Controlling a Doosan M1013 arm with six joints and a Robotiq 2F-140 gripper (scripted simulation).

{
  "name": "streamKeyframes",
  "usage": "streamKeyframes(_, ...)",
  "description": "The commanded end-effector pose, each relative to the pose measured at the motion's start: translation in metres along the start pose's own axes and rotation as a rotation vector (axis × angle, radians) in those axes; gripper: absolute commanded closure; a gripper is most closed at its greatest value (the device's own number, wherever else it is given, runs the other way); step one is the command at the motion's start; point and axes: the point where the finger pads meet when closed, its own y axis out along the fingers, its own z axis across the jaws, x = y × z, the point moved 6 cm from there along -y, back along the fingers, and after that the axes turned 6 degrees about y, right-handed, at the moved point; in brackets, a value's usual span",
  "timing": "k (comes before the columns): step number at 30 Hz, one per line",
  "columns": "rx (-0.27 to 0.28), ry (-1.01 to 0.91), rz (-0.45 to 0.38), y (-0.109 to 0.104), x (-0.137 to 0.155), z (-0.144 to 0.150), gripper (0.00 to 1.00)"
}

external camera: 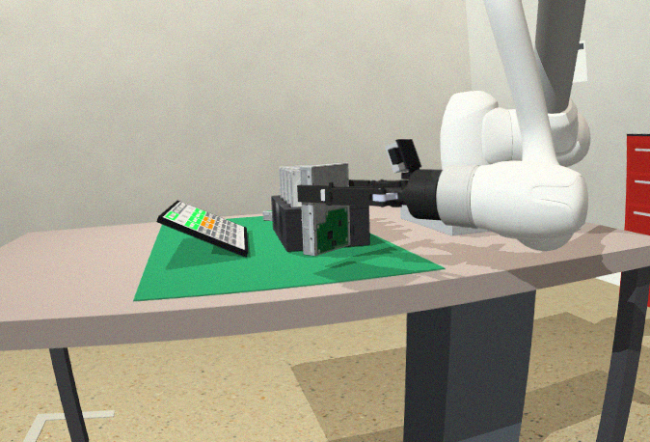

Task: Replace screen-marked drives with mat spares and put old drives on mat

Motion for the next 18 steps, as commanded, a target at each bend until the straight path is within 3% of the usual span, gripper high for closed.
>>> streamKeyframes(1,0.0,0.001,0.0,0.0,0.004,0.0,0.9)
streamKeyframes(18,0.0,0.001,0.0,0.0,0.018,0.002,0.9)
